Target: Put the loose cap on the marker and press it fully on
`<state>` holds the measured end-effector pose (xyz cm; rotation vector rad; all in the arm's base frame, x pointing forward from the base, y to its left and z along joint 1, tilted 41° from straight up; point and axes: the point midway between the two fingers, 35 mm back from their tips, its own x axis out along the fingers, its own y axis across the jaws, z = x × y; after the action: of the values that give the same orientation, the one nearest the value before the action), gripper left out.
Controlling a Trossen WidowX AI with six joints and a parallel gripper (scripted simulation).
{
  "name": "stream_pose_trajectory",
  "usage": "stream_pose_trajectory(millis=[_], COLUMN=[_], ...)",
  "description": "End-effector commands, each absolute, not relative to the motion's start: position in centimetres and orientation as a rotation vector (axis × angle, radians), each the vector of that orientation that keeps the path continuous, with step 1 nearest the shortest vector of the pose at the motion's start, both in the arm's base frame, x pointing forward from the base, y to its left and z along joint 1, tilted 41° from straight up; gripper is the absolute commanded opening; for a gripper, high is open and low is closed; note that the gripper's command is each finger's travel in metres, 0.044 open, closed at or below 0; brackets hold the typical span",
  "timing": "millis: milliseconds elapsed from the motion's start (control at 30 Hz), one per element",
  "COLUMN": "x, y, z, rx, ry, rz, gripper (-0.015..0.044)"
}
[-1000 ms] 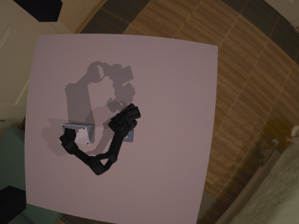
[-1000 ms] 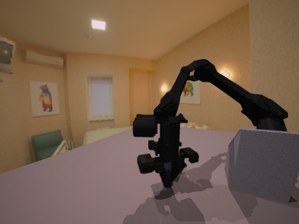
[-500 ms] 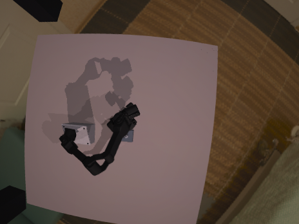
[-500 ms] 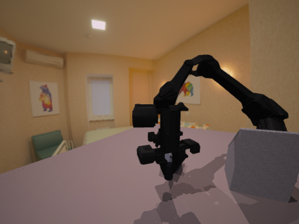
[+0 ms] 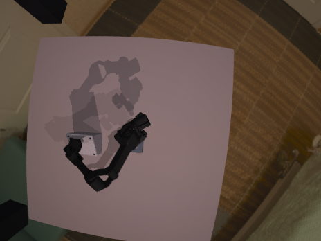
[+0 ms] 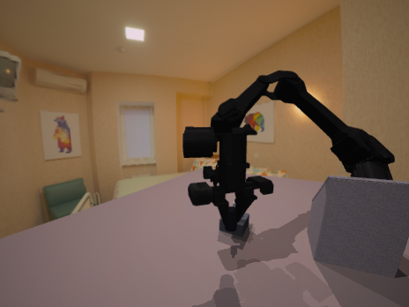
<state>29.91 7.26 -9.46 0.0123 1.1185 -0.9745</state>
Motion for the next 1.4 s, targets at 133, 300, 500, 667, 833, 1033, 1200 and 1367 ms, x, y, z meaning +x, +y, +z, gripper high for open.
stream_pose_trajectory(millis=[133,300,500,667,833,1033,1200,1367], x=[31.0,31.4,31.7,31.9,32.0,32.0,32.0,32.1], y=[6.3,5.6,4.7,3.8,3.2,2.9,2.7,2.2], z=[-6.4,-4.5,-2.3,-0.5,0.8,0.3,0.1,-0.5], rx=[0.019,0.019,0.018,0.017,0.016,0.016,0.016,0.016], ry=[1.116,1.116,1.115,1.114,1.114,1.114,1.114,1.114], rz=[-0.975,-0.975,-0.976,-0.977,-0.978,-0.978,-0.978,-0.977], gripper=[0.0,0.0,0.0,0.0,0.0,0.0,0.0,0.0])
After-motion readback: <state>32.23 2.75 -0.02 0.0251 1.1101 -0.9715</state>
